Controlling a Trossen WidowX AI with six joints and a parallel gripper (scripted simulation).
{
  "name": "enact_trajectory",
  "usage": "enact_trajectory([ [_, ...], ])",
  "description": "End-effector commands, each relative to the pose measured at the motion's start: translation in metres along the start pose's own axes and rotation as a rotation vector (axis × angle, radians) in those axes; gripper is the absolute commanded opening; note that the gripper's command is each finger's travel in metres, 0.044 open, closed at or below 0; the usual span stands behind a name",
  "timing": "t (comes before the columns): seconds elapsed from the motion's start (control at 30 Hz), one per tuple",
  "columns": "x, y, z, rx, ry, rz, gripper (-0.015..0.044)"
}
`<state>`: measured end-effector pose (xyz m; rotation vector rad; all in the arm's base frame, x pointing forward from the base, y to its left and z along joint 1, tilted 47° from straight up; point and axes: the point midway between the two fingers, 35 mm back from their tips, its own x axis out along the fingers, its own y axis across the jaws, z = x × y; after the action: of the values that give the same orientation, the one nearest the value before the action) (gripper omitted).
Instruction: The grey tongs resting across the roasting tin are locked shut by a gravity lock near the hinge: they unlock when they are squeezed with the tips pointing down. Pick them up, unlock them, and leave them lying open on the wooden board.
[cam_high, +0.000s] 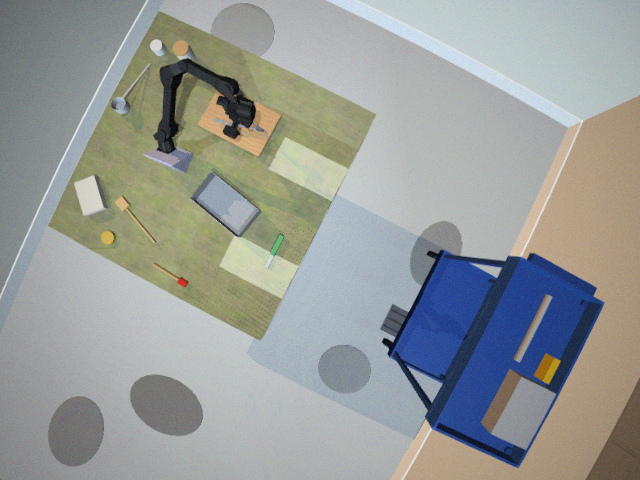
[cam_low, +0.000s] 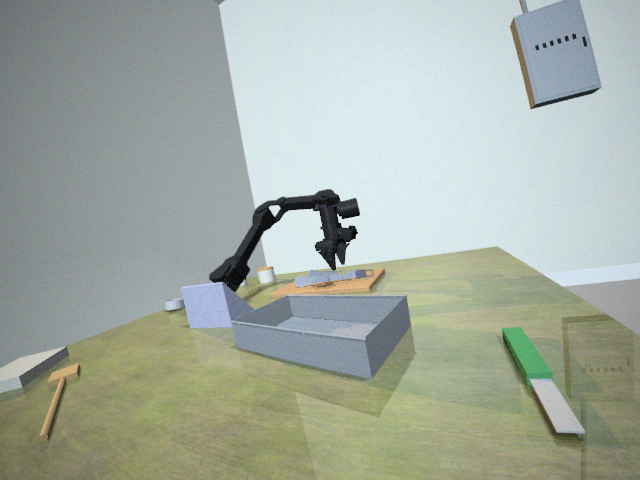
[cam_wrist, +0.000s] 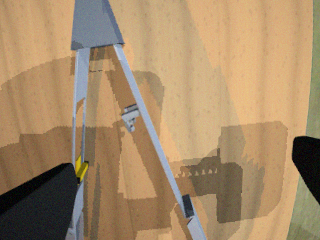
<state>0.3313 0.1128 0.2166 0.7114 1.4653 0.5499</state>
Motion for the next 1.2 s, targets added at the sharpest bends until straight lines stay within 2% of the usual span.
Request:
enact_trajectory([
  [0.0,-0.025,-0.059,0.004,0.04,-0.004,-0.014,0.044],
  [0.17,-0.059,-0.117,-0.009,0.052,-0.009,0.017,0.044],
  [0.37,-0.062,-0.119,-0.01,0.052,-0.018,0.017,0.044],
  [0.57,-0.101,-0.119,-0.011,0.055,-0.152,-0.022,0.044],
  [1.17,-0.101,-0.119,-0.011,0.055,-0.152,-0.022,0.044],
])
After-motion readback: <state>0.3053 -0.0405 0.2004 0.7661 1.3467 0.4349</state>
